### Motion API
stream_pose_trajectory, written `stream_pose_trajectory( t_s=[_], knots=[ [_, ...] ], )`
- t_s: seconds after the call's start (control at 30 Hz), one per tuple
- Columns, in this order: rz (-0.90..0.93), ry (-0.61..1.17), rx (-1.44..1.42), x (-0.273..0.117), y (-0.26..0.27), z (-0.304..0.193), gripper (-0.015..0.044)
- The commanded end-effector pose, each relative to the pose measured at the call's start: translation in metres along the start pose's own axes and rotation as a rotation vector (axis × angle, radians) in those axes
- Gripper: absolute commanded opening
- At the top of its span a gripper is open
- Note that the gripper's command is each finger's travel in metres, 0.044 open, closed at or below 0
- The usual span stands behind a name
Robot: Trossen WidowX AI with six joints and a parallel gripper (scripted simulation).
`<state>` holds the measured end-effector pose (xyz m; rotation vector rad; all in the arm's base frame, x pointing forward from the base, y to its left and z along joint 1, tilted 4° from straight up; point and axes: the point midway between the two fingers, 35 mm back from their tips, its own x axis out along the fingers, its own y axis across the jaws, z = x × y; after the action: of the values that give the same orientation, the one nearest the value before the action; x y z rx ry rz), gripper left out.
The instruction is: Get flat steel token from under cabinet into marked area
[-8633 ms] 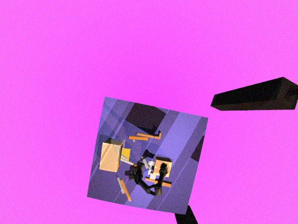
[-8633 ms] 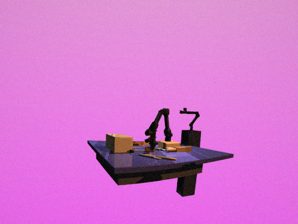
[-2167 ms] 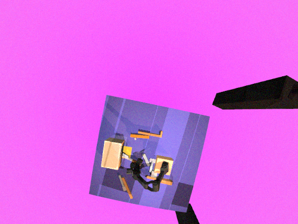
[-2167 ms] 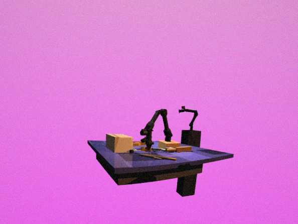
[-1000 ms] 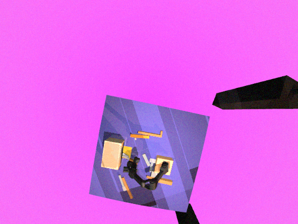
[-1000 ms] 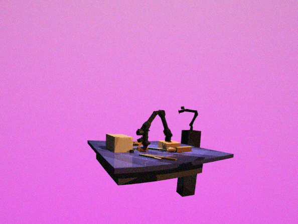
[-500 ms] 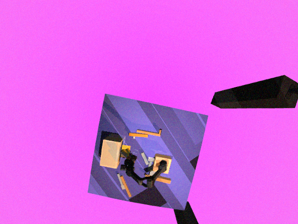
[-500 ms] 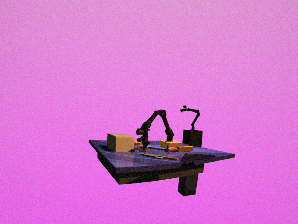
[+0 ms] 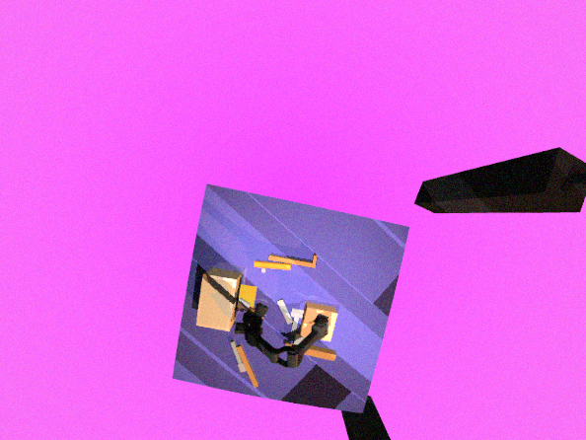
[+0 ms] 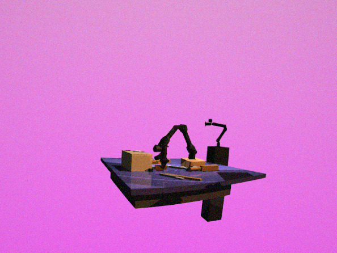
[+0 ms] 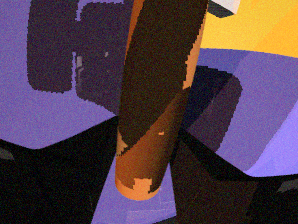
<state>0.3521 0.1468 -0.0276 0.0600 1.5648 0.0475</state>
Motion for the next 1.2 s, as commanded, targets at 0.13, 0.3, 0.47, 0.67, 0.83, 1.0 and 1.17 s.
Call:
stream_pose_trajectory(
  t_s=[0.13, 0.3, 0.47, 0.67, 0.83, 1.0, 1.17],
  knots=[
    [0.004, -0.019, 0.0, 0.0, 0.0, 0.014, 0.0],
    [0.004, -0.019, 0.0, 0.0, 0.0, 0.015, 0.0],
    [0.004, -0.019, 0.0, 0.0, 0.0, 0.016, 0.0],
    [0.004, -0.019, 0.0, 0.0, 0.0, 0.015, 0.0],
    [0.004, -0.019, 0.0, 0.001, 0.0, 0.014, 0.0],
    [0.004, -0.018, 0.0, 0.001, 0.0, 0.01, 0.0],
    [0.004, -0.018, 0.0, 0.001, 0.001, 0.005, 0.0]
  ],
)
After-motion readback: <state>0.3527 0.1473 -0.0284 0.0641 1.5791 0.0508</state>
